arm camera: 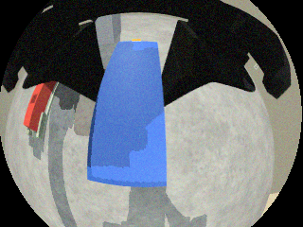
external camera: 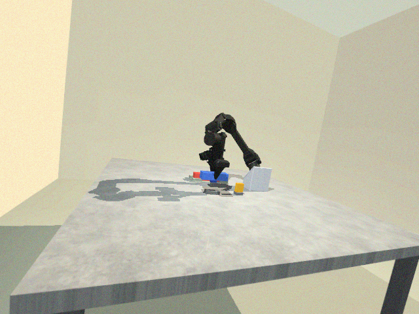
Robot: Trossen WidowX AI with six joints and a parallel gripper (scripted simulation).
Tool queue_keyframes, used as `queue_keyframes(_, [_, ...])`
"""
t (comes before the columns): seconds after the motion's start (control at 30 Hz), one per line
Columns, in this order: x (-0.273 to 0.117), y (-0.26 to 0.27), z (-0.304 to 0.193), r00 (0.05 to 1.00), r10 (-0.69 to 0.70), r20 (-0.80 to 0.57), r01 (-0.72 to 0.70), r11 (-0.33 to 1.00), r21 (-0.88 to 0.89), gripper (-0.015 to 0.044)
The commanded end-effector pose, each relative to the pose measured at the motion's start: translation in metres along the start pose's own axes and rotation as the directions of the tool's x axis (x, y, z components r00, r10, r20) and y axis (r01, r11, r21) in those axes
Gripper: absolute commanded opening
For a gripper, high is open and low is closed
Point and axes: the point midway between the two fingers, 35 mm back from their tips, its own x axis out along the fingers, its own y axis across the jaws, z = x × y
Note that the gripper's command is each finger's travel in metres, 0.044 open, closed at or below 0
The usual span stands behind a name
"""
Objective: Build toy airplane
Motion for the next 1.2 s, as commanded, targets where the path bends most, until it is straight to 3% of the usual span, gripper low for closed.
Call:
queue_keyframes(0.0, [-0.018, 0.002, 0.002, 1.0, 0.011, 0.009, -0.011, 1.0, 0.007, 0.0])
queue_keyframes(0.7, [-0.072, -0.002, -0.004, 1.0, 0.008, 0.01, -0.009, 1.0, 0.01, 0.0])
queue_keyframes(1.17, [-0.068, -0.045, 0.006, 1.0, 0.022, 0.01, -0.024, 0.967, 0.254, 0.0])
